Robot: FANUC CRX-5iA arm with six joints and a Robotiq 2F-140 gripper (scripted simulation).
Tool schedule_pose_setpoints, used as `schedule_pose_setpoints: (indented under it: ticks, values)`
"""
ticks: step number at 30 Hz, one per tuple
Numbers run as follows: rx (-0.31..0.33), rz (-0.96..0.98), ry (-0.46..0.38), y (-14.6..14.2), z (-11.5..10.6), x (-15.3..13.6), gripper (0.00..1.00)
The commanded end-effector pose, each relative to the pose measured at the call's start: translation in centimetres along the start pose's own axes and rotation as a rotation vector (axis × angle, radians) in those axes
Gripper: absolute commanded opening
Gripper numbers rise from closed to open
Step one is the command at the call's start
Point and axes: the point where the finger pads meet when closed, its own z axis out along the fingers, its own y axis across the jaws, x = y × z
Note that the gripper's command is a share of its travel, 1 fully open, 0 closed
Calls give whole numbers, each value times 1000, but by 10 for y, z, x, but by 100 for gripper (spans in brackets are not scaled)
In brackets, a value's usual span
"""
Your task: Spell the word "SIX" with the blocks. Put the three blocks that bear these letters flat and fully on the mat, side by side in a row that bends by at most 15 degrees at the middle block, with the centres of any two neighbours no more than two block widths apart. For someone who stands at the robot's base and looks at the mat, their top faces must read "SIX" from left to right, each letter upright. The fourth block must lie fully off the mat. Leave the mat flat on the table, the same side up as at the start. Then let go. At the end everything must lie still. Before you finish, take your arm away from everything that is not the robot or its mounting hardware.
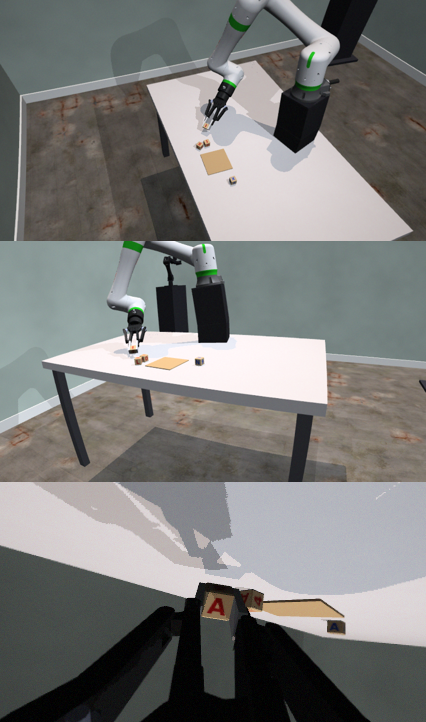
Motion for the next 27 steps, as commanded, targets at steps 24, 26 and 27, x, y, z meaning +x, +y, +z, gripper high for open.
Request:
schedule_pose_setpoints:
  ticks: [24,26,27]
  values:
    - [0,0,0,1,9,14,16]
    - [0,0,0,1,9,14,16]
    - [0,0,0,1,9,14,16]
